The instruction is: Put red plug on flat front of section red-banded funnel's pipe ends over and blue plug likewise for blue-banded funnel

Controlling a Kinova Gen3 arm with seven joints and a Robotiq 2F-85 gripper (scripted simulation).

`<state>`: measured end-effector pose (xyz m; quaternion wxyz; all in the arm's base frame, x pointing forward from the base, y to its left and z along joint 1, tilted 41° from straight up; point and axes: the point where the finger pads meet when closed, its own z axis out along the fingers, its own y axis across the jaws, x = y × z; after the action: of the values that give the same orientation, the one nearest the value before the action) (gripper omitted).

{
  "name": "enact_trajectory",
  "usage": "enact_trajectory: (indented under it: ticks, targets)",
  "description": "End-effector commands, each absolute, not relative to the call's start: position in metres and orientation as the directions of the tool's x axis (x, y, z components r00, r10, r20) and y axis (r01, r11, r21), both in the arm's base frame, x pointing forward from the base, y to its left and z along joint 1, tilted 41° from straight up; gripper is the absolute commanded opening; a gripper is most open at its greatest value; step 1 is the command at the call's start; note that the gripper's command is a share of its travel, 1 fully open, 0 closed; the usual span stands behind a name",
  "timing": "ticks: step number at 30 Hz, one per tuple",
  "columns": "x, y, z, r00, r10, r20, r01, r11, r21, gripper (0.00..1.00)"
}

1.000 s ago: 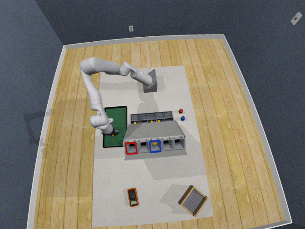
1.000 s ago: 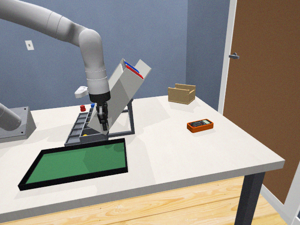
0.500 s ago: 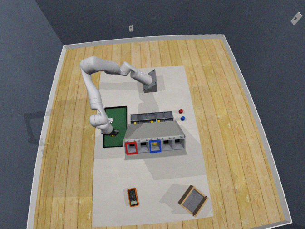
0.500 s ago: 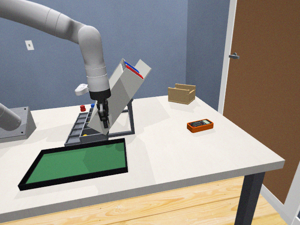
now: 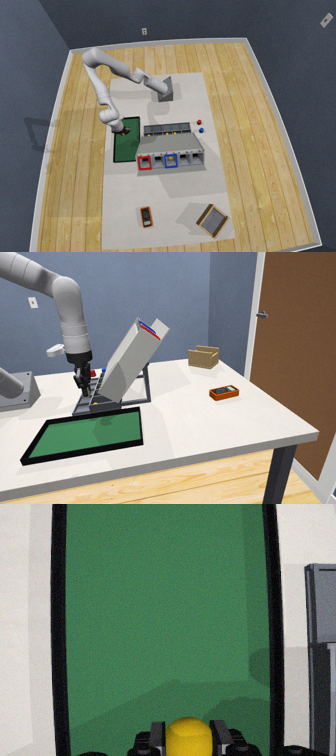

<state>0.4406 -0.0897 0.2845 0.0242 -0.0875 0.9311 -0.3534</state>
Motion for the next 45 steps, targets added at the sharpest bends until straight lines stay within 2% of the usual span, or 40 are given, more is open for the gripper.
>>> enact_trajectory:
  ticks: [1, 7, 8, 14, 24, 25, 31, 41, 42, 45]
  targets:
    - [0.421, -0.072, 0.302, -0.977, -0.212, -0.025, -0.144, 0.743, -0.653, 0.0]
    - [0.421, -0.072, 0.302, -0.977, -0.212, -0.025, -0.144, 0.743, -0.653, 0.0]
    - [0.424, -0.01, 0.276, -0.98, -0.2, -0.011, -0.143, 0.74, -0.658, 0.0]
    - [0.424, 0.059, 0.253, -0.98, -0.2, -0.011, -0.143, 0.74, -0.658, 0.0]
    - [0.424, 0.064, 0.251, -0.98, -0.2, -0.011, -0.143, 0.74, -0.658, 0.0]
    - [0.426, 0.129, 0.232, -0.978, -0.209, -0.017, -0.147, 0.744, -0.652, 0.0]
    - [0.425, 0.203, 0.208, -0.978, -0.209, -0.017, -0.147, 0.744, -0.652, 0.0]
    - [0.425, 0.204, 0.208, -0.978, -0.209, -0.017, -0.147, 0.744, -0.652, 0.0]
    - [0.426, 0.27, 0.189, -0.975, -0.219, -0.024, -0.152, 0.75, -0.644, 0.0]
    - [0.425, 0.286, 0.185, -0.975, -0.219, -0.024, -0.152, 0.75, -0.644, 0.0]
